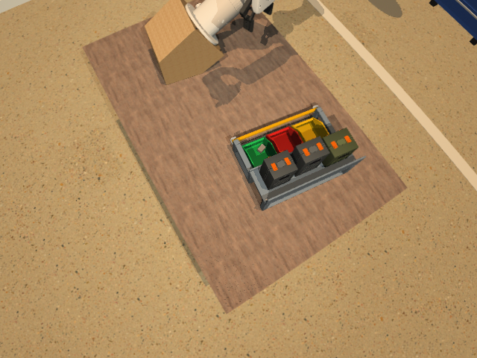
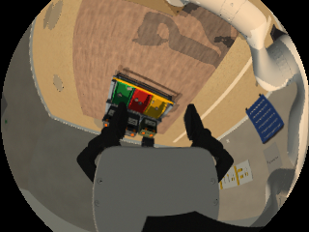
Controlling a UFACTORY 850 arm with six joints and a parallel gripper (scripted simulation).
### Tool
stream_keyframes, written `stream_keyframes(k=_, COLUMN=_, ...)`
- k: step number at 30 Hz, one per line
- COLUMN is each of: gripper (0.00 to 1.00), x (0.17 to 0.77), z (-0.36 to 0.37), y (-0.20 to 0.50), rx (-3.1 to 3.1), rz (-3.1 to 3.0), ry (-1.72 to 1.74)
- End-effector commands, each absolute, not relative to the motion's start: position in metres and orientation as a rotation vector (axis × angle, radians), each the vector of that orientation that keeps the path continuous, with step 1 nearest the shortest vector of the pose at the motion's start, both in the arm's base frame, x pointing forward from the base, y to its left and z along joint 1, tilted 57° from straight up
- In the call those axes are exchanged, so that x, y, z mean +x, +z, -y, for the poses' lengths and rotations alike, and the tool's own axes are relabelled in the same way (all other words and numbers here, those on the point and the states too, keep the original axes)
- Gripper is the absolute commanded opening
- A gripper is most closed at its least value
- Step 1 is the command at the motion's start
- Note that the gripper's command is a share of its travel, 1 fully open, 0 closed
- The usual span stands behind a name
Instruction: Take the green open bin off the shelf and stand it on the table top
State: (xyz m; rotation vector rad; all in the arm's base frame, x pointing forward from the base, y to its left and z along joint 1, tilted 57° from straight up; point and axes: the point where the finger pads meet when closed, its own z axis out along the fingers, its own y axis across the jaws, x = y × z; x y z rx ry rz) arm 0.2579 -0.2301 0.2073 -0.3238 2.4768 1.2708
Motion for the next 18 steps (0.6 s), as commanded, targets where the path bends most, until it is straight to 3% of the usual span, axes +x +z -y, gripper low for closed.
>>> stream_keyframes(k=1, gripper=1.00, x=0.2581, z=0.2308, y=0.2075, rx=-0.529, rz=-2.386, ry=1.195)
stream_keyframes(k=18, gripper=1.00, x=0.2581, z=0.2308, y=0.2075, rx=-0.810, rz=-2.234, ry=1.079)
